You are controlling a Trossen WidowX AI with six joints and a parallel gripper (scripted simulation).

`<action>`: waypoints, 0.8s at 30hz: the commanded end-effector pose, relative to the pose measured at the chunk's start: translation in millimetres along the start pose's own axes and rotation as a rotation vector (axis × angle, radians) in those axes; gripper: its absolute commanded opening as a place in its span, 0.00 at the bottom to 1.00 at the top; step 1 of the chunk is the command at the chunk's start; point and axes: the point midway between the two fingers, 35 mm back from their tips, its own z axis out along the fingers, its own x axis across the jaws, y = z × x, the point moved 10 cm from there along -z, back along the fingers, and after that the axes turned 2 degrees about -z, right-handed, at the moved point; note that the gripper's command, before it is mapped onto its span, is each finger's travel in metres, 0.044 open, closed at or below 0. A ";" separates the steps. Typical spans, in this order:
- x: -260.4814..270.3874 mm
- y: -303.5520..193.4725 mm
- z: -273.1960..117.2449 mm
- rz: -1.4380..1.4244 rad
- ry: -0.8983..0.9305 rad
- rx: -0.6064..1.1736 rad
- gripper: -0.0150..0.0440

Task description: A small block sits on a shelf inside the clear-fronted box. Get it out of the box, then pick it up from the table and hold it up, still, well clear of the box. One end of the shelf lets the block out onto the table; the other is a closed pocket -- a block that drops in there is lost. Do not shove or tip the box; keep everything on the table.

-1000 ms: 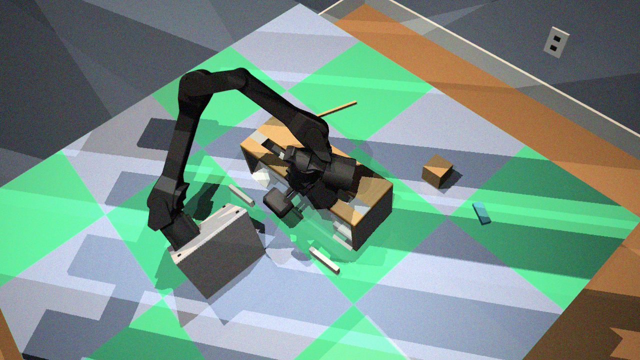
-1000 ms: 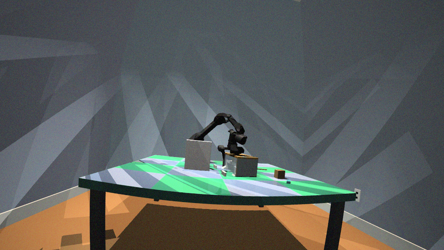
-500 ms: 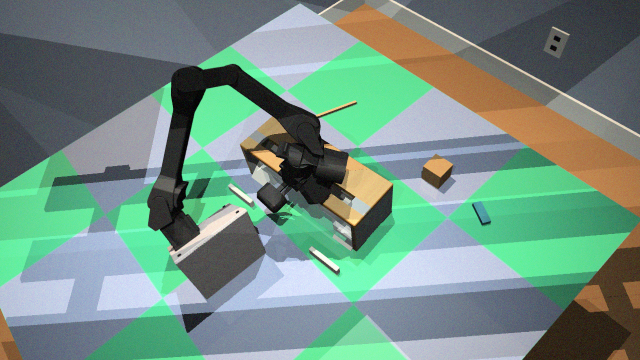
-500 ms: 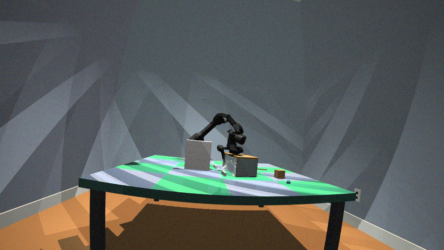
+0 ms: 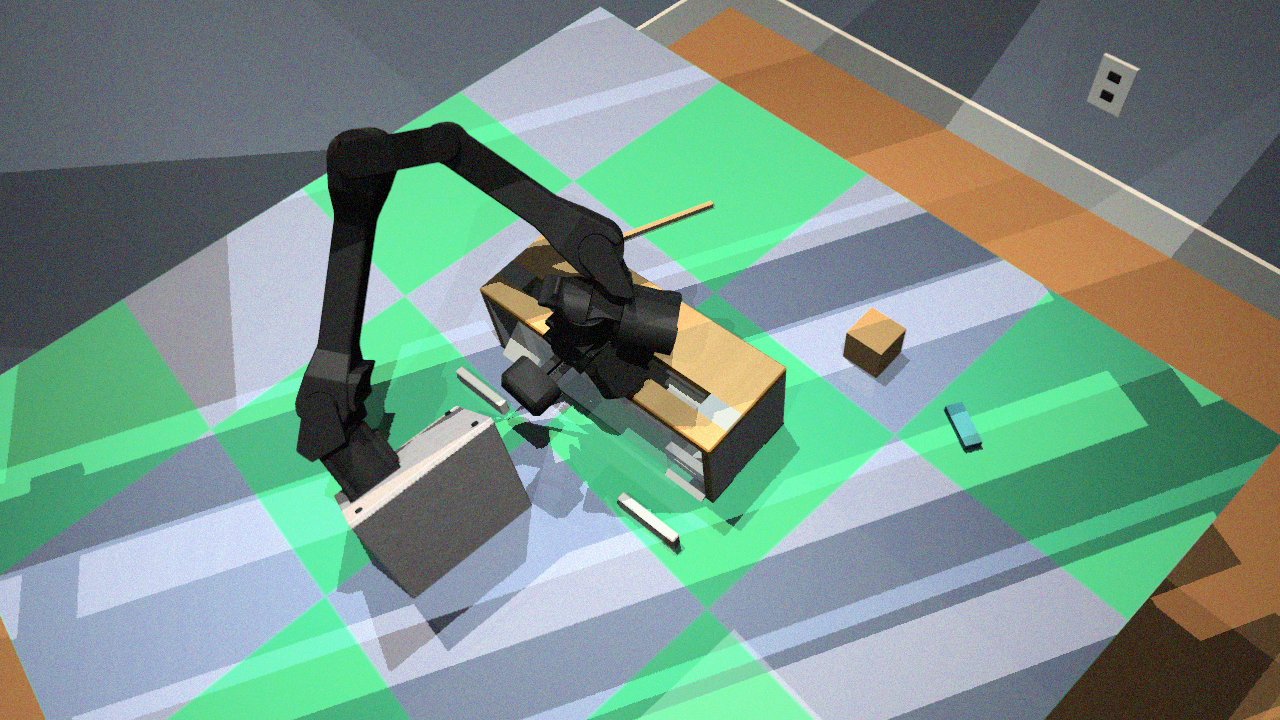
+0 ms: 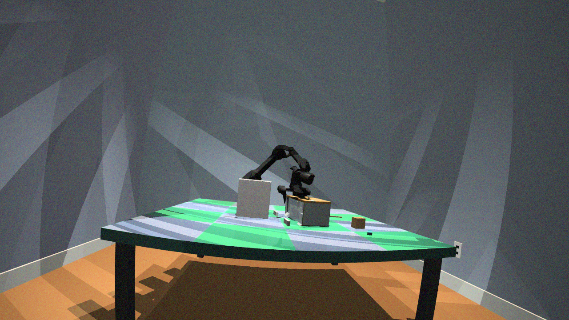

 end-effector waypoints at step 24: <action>1.9 -5.1 2.1 0.001 0.004 0.002 0.93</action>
